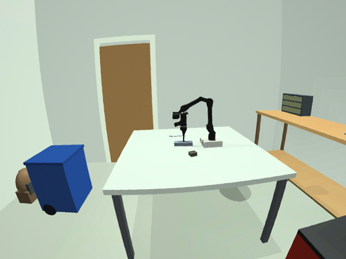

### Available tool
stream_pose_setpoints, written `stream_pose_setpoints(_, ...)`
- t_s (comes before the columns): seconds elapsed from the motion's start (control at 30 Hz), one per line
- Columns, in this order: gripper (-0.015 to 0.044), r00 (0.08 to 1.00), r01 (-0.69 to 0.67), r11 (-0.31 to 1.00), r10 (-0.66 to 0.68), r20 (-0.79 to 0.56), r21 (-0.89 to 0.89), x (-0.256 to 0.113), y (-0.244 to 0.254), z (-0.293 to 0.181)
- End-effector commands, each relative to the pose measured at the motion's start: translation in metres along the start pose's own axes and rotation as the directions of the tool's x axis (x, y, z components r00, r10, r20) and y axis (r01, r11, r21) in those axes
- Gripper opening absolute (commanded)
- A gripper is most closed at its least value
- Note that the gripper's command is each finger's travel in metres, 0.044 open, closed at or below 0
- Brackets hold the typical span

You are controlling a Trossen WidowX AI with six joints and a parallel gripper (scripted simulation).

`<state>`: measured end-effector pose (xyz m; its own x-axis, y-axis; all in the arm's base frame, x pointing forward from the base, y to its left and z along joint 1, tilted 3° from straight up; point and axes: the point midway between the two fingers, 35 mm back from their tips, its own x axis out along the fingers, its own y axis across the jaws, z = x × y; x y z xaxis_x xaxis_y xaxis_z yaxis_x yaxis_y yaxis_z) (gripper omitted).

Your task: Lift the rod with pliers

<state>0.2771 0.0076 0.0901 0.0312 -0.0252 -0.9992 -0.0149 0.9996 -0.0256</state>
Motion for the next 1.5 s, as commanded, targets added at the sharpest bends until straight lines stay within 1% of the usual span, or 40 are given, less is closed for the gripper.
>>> stream_pose_setpoints(0.0, 0.0275, 1.0, 0.005, 1.0, -0.005, 0.001, -0.001, 0.0, -0.0018, 0.0001)
stream_pose_setpoints(1.3, 0.0223, 1.0, 0.005, 1.0, -0.005, 0.001, -0.001, -0.0001, -0.0061, 0.0001)
stream_pose_setpoints(1.47, 0.0227, 1.0, 0.005, 1.0, -0.005, 0.001, -0.001, -0.0001, -0.0061, 0.0001)
